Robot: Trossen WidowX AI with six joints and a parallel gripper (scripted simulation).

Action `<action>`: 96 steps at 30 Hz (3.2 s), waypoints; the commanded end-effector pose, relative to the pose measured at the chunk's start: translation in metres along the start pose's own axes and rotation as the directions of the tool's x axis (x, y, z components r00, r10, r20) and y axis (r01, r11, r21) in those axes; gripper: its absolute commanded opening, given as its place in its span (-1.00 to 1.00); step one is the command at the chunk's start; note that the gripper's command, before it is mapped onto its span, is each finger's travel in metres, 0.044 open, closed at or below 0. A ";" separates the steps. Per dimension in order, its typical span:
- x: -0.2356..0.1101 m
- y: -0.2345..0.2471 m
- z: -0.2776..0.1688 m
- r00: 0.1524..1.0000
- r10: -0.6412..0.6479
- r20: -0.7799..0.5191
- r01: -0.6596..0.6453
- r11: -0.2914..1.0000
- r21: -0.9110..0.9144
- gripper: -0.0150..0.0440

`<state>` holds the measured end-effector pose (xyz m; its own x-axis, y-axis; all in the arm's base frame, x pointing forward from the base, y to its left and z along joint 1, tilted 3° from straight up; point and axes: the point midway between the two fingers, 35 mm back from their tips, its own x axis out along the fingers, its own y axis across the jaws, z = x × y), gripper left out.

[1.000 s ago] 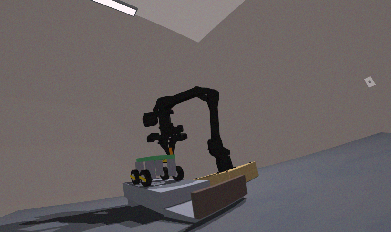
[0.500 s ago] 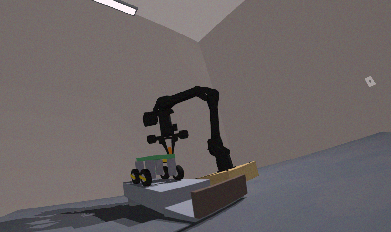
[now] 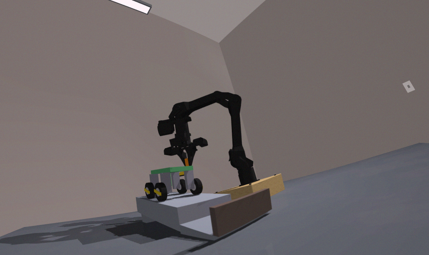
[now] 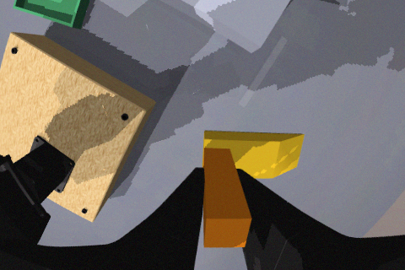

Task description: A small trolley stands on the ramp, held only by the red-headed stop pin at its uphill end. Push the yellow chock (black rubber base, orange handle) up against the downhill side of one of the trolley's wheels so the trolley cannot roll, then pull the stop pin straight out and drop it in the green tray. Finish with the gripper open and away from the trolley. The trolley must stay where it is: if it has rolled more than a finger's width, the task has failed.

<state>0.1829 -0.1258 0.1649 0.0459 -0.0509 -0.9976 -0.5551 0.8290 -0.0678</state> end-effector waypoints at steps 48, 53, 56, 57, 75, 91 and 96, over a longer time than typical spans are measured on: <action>0.003 0.063 0.066 1.000 0.009 0.005 -0.011 0.880 0.474 -0.49; 0.003 0.074 0.077 1.000 0.010 0.006 -0.012 0.880 0.474 -0.49; 0.004 0.081 0.083 1.000 0.011 0.007 -0.013 0.880 0.475 -0.49; 0.004 0.084 0.086 1.000 0.011 0.007 -0.013 0.880 0.475 -0.49; 0.007 0.129 0.124 1.000 0.016 0.010 -0.019 0.880 0.475 -0.49; 0.012 0.175 0.160 1.000 0.020 0.013 -0.024 0.880 0.475 -0.49; 0.014 0.189 0.172 1.000 0.021 0.014 -0.025 0.880 0.475 -0.49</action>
<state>0.2189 0.1118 0.1410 0.0404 -0.0257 -0.9989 -0.0982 0.9947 -0.0296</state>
